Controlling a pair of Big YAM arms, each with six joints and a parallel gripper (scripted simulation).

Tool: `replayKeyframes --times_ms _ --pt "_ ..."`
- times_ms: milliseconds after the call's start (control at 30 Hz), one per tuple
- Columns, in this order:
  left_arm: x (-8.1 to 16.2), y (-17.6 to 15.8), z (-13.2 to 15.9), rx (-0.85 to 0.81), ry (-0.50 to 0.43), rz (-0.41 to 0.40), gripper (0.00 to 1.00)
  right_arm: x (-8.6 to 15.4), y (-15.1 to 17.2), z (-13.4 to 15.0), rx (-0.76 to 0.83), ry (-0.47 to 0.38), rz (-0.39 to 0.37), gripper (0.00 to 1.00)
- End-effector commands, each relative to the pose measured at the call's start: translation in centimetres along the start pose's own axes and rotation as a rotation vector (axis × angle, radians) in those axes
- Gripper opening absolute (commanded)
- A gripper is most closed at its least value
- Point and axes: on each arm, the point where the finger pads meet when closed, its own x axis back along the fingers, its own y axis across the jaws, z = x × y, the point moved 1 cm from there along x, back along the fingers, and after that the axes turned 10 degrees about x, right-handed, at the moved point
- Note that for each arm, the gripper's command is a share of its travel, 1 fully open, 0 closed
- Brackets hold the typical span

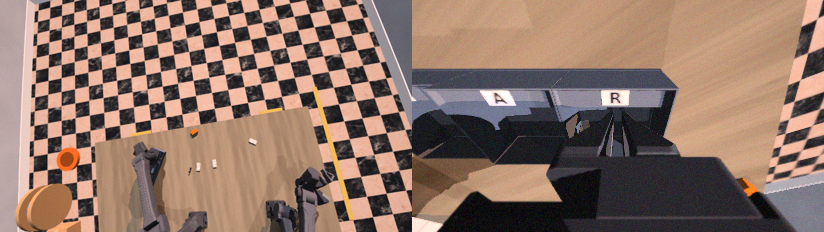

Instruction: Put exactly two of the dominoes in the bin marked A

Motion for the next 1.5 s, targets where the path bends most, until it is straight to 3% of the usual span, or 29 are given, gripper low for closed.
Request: replayKeyframes --times_ms 0,1467 --pt "-1.3 0.4 -0.1 -0.003 0.007 -0.006 0.09 -0.1 0.2 -0.3 -0.009 -0.005 0.001 1.0" --pt "-0.2 0.4 -0.1 -0.003 -0.008 0.009 0.09 -0.1 0.2 -0.3 -0.009 -0.005 0.001 1.0"
